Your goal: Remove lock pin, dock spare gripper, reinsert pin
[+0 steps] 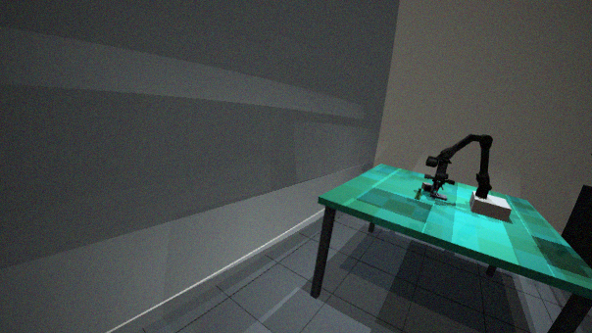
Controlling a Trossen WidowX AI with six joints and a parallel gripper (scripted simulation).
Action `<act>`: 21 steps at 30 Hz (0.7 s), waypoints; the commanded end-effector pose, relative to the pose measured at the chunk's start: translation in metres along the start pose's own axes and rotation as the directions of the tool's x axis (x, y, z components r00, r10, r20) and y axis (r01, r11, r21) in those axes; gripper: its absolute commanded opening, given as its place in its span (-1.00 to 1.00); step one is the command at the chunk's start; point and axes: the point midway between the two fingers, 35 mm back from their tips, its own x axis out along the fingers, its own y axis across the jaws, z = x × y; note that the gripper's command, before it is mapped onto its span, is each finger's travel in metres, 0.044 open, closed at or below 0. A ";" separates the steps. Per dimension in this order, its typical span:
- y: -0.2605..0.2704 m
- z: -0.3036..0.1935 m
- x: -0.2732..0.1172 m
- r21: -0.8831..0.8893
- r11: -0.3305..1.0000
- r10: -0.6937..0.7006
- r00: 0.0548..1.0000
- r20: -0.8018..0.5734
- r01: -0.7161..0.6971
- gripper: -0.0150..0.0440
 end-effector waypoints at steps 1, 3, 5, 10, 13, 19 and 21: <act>0.001 0.004 -0.001 -0.005 1.000 0.001 1.000 0.012 -0.001 -0.49; 0.000 0.006 -0.002 -0.005 1.000 0.001 1.000 0.013 -0.001 -0.49; 0.000 0.007 -0.002 -0.005 1.000 0.001 1.000 0.014 -0.001 -0.49; 0.000 0.012 -0.003 -0.004 1.000 0.000 1.000 0.014 0.000 -0.49; 0.000 0.013 -0.003 -0.004 1.000 0.000 1.000 0.014 0.000 -0.49; 0.000 0.019 -0.002 -0.002 1.000 -0.001 1.000 0.013 0.001 -0.49; 0.000 0.019 -0.002 -0.002 1.000 -0.001 1.000 0.013 0.001 -0.49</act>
